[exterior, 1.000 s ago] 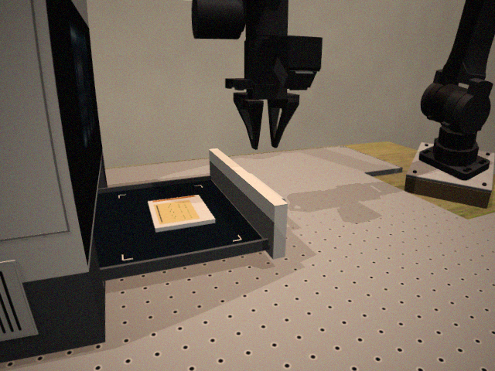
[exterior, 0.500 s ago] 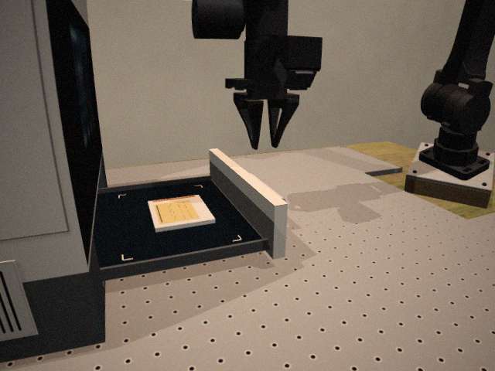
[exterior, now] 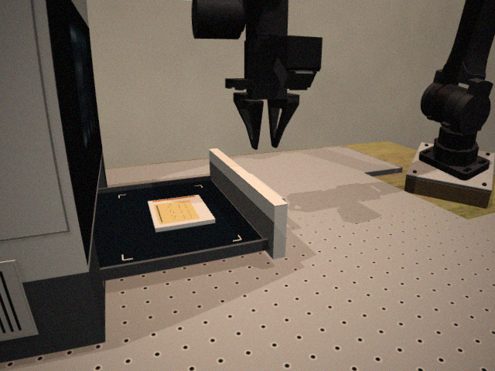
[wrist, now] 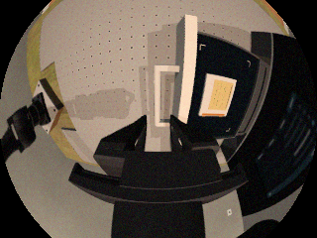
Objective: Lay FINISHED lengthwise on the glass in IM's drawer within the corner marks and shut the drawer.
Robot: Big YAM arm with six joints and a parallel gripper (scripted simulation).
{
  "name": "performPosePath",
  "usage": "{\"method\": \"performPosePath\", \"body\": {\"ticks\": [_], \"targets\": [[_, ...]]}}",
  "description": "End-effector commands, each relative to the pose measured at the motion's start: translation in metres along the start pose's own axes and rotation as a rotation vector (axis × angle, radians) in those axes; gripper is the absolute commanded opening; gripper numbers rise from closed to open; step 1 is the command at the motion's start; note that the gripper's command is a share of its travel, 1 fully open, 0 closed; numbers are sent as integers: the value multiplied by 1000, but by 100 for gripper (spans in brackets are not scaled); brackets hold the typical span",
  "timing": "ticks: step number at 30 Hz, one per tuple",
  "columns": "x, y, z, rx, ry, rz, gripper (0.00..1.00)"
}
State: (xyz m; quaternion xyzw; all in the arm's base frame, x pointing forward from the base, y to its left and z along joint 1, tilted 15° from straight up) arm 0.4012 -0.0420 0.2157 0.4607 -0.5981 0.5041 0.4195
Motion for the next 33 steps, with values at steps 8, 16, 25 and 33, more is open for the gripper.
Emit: {"method": "performPosePath", "body": {"ticks": [8, 16, 25, 33], "targets": [[-3, -1, 3, -15, 4, 7, 31], [-8, -1, 3, -17, 3, -3, 31], [-19, -1, -3, -3, 0, -5, 31], [-29, -1, -3, -4, 0, -5, 31]]}}
Point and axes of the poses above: the point where the finger pads meet when closed, its own x axis back along the fingers, its own y axis across the jaws, z = x × y, the point moved 5 cm from there along x, back along the fingers
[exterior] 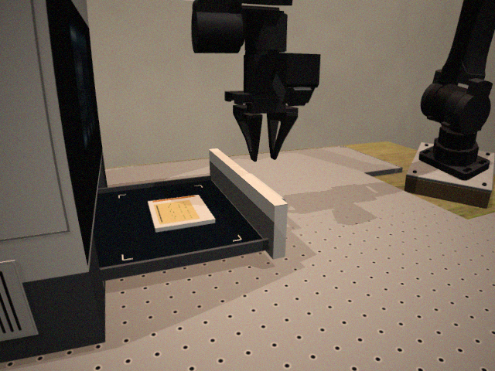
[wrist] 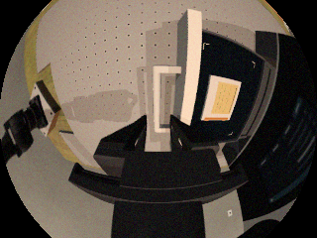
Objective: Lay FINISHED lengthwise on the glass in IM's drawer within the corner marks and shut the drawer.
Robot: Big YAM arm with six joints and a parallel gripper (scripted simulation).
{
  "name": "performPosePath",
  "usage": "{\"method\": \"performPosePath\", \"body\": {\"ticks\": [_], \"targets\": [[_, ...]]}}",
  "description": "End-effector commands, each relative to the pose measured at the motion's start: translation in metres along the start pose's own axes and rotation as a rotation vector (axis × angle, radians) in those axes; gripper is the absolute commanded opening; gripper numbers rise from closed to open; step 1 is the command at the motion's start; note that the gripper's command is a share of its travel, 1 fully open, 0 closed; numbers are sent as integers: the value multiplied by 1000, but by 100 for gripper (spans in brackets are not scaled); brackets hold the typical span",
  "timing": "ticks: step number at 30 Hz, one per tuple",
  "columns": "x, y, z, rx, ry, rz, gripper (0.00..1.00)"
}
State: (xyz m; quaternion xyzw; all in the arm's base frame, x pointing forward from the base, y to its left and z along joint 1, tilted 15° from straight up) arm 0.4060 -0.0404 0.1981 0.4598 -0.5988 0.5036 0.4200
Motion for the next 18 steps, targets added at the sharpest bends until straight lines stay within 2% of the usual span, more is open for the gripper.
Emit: {"method": "performPosePath", "body": {"ticks": [1, 18], "targets": [[-11, 0, -3, -1, 0, -6, 31], [-31, 1, -3, -1, 0, -6, 31]]}}
Point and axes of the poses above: the point where the finger pads meet when closed, its own x axis back along the fingers, its own y axis across the jaws, z = x × y, the point moved 5 cm from there along x, back along the fingers
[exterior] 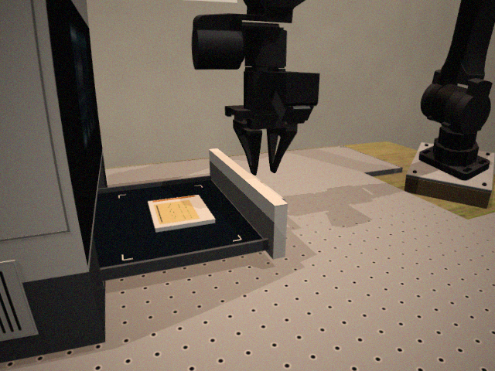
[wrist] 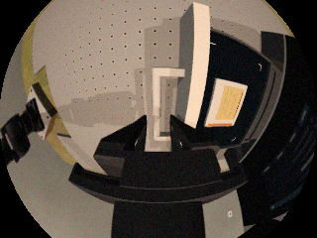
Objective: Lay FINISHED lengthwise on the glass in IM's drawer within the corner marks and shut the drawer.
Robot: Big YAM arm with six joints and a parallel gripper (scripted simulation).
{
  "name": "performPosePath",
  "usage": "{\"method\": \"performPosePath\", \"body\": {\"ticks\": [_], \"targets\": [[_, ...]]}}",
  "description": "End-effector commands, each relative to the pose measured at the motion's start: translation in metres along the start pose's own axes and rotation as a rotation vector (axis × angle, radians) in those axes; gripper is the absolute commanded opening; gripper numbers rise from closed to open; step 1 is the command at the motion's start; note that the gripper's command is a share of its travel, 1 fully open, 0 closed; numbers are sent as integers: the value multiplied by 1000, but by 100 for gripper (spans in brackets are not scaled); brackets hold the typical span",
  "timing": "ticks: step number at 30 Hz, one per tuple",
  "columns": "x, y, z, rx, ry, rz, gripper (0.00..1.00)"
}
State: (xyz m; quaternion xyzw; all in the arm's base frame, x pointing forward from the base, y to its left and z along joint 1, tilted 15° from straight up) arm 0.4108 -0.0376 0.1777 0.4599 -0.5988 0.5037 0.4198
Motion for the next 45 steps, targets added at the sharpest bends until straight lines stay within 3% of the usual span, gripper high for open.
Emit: {"method": "performPosePath", "body": {"ticks": [1, 25, 45], "targets": [[-10, 1, -3, -1, 0, -6, 31], [-39, 1, -3, -2, 0, -7, 31], [-33, 0, -1, -3, 2, 7, 31]]}}
Point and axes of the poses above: the point where the finger pads meet when closed, its own x axis back along the fingers, its own y axis across the jaws, z = x × y, the point moved 5 cm from there along x, back along the fingers
